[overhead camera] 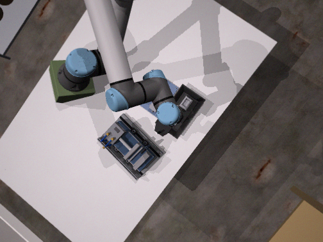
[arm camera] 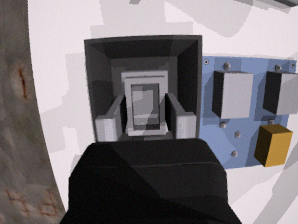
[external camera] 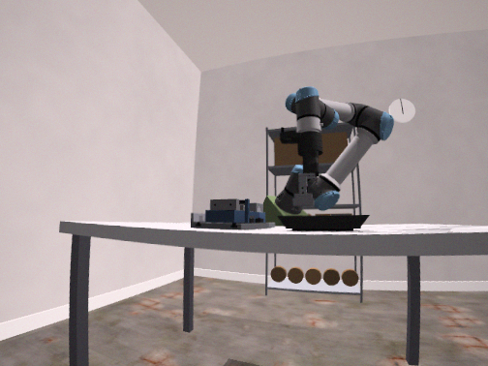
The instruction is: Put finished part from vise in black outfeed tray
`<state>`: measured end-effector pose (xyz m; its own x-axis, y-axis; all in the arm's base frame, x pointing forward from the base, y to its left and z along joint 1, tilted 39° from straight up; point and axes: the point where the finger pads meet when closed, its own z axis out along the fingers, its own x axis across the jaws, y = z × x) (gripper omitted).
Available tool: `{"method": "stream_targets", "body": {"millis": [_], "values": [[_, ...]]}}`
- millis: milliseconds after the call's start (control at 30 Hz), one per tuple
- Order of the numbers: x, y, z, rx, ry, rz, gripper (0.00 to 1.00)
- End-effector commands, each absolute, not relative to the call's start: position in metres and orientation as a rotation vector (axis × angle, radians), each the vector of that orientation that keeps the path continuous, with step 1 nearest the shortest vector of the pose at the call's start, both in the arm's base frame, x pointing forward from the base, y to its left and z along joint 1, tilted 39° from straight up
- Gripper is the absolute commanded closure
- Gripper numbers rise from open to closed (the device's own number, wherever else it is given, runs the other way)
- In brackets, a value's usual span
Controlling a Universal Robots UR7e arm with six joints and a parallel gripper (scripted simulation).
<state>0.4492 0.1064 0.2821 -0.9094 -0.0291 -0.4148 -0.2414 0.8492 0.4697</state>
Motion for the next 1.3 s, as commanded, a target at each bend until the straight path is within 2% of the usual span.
{"method": "stream_targets", "body": {"millis": [0, 1267], "values": [[0.453, 0.112, 0.274, -0.2, 2.628, 0.739, 1.0], [0.466, 0.131, 0.246, -0.2, 2.628, 0.739, 1.0]]}}
